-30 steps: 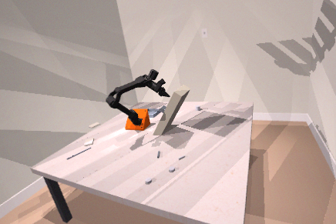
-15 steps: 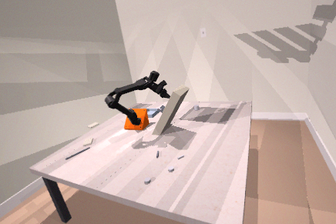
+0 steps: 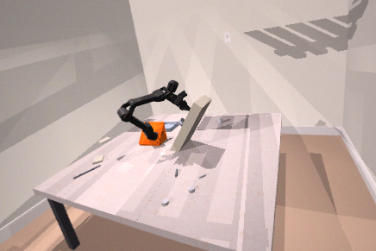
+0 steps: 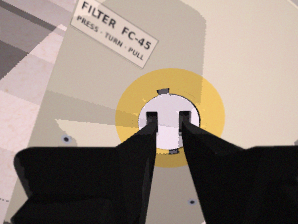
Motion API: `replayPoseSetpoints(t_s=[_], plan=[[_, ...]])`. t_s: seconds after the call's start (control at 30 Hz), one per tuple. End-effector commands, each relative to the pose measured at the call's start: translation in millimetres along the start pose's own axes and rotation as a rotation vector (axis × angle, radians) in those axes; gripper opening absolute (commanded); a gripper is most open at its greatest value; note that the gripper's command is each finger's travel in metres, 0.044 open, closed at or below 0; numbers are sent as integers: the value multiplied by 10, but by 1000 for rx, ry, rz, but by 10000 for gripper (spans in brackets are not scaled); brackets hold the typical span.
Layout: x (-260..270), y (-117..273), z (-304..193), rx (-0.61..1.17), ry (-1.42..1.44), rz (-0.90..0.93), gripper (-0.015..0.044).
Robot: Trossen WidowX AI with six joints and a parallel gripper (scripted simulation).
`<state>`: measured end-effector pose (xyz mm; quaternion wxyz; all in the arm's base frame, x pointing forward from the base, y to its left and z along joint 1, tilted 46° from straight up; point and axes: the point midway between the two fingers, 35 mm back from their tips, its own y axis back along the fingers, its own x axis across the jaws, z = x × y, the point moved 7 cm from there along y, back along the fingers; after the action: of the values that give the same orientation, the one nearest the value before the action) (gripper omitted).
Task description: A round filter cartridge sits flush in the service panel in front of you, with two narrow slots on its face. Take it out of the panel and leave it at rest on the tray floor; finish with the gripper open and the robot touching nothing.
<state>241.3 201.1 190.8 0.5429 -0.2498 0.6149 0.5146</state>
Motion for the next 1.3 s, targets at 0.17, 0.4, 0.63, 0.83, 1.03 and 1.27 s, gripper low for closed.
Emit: replayPoseSetpoints(t_s=[0.17, 0.4, 0.63, 0.83, 1.03, 1.27], plan=[[4, -3, 8, -1, 5, 3, 88], [-1, -3, 12, -1, 5, 3, 88], [-2, -33, 10, -1, 5, 3, 88], [2, -33, 7, -1, 5, 3, 88], [3, -42, 7, -1, 5, 3, 88], [3, -66, 7, -1, 5, 3, 88]])
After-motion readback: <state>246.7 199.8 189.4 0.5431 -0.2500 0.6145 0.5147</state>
